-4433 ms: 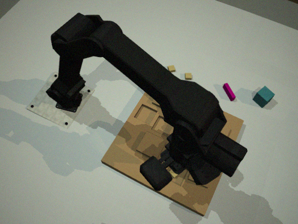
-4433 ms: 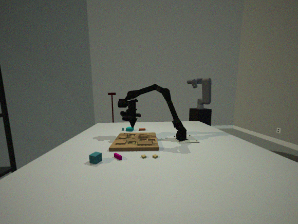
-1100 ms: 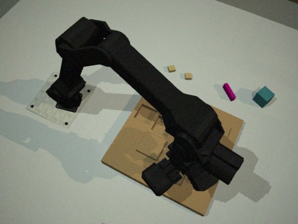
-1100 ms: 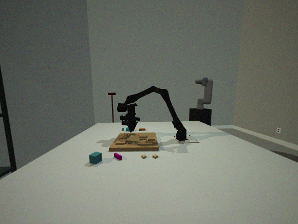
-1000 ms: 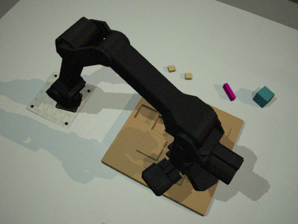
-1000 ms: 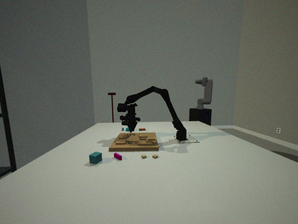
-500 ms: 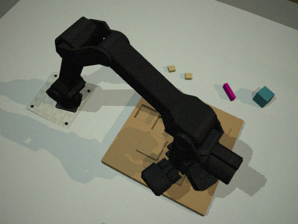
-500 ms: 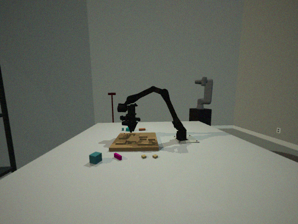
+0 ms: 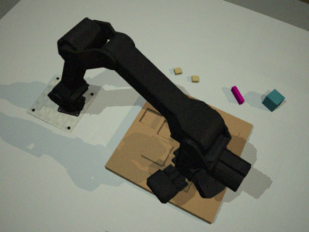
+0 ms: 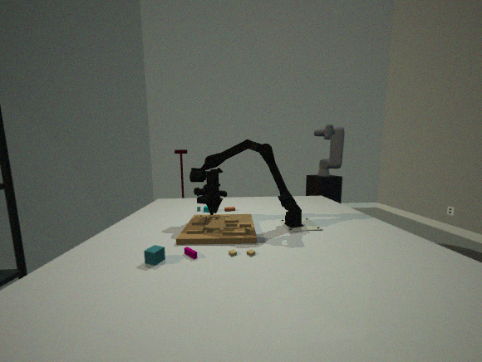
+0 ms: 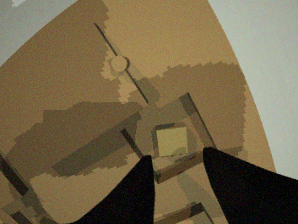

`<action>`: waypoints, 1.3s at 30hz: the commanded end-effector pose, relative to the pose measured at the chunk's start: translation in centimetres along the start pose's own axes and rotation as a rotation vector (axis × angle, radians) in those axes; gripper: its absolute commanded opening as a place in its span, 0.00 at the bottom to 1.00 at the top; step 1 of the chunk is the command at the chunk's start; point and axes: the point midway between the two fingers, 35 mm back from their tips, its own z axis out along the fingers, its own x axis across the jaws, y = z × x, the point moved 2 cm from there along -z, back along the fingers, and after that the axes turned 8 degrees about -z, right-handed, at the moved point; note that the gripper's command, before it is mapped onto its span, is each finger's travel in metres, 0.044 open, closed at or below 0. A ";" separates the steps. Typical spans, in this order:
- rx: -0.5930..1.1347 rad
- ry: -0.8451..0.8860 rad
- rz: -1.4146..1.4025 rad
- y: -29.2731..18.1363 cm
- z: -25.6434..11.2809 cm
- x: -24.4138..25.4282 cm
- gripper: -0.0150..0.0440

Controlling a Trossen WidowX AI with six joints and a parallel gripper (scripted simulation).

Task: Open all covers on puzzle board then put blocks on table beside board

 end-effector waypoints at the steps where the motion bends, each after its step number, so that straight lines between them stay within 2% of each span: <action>1: 0.003 0.003 0.005 -0.1 0.5 0.0 0.50; 37: 0.003 0.003 0.005 -0.1 2.9 0.1 0.50; 39: 0.001 0.000 0.000 0.0 2.7 0.0 0.47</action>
